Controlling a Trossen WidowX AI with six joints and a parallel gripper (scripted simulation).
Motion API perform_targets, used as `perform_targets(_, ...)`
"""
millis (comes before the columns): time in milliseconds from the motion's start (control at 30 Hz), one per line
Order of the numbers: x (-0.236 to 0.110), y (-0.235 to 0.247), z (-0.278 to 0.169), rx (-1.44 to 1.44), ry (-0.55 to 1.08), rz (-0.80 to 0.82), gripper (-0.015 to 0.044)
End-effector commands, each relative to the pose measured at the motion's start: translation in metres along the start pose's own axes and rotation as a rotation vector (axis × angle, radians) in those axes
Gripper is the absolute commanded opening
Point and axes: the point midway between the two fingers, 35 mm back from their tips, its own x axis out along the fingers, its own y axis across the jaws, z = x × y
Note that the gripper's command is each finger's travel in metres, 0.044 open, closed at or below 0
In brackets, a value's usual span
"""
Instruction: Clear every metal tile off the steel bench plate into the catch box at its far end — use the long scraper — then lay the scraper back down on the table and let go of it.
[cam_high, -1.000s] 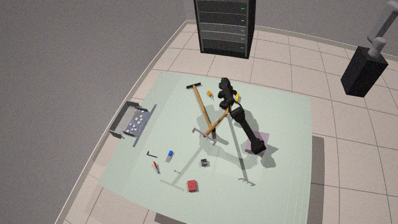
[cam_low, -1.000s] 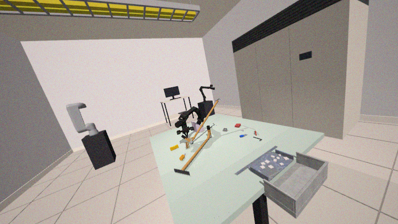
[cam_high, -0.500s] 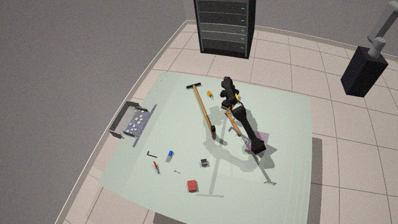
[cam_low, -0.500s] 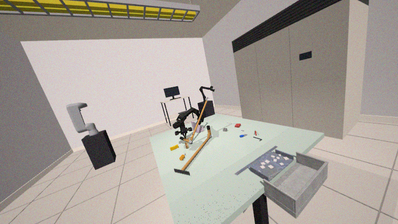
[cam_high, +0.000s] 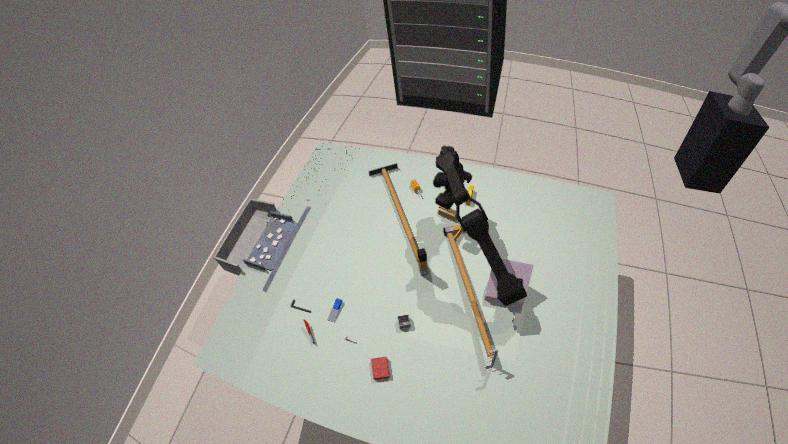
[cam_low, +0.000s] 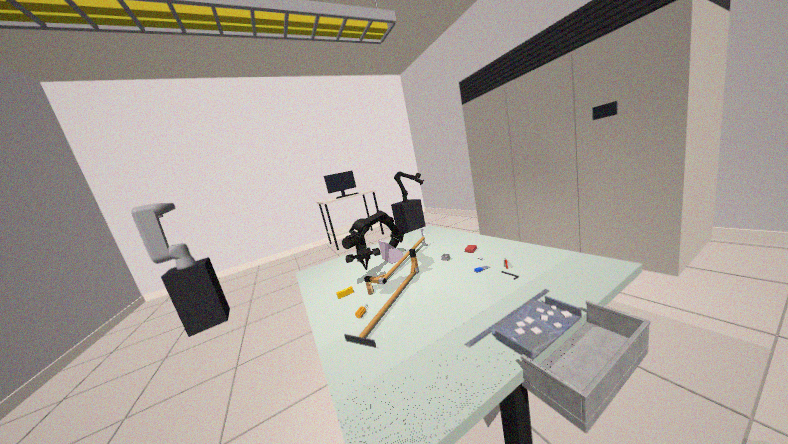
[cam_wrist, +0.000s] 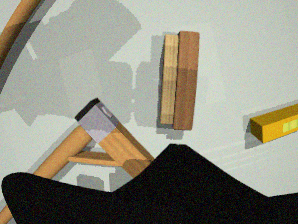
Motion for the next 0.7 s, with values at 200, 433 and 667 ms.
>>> perform_targets(200,-0.016,0.023,0.048,0.085,-0.137,-0.060,0.0000)
perform_targets(433,-0.029,0.044,0.080,0.143,-0.238,-0.074,0.0000)
perform_targets(667,-0.042,0.069,0.111,0.192,-0.337,-0.064,0.0000)
